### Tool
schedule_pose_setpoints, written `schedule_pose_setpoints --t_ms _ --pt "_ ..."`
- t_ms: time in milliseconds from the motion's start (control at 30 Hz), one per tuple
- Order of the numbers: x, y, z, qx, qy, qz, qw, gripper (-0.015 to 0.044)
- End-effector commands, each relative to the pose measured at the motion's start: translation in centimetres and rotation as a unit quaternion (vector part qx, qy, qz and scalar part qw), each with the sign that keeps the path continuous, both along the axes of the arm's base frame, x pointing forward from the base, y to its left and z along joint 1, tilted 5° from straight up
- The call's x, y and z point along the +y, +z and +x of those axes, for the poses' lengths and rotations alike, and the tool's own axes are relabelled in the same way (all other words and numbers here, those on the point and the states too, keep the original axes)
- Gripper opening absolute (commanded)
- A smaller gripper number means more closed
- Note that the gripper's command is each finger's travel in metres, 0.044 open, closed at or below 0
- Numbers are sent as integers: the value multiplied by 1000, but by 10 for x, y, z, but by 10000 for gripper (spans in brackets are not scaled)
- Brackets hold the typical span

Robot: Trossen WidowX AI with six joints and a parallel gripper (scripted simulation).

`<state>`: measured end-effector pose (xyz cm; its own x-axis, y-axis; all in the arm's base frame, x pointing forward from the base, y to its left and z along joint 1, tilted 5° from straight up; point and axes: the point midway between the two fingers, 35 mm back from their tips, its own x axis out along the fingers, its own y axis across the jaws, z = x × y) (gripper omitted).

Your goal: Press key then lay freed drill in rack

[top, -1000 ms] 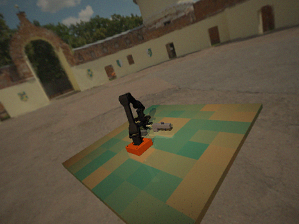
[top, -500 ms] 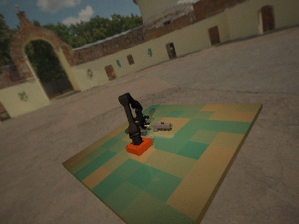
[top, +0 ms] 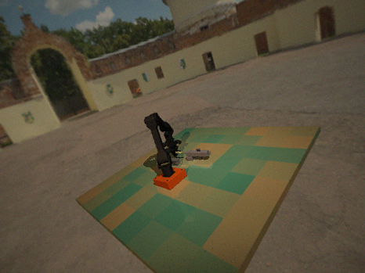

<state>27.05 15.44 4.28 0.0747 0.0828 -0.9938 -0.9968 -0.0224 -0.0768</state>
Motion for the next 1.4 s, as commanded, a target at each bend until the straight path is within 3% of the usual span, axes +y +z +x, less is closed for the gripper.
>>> schedule_pose_setpoints --t_ms 0,1367 --pt "0 3 0 -2 -3 -2 1000 0" --pt "-3 26 -5 -2 -3 -2 1000 0"
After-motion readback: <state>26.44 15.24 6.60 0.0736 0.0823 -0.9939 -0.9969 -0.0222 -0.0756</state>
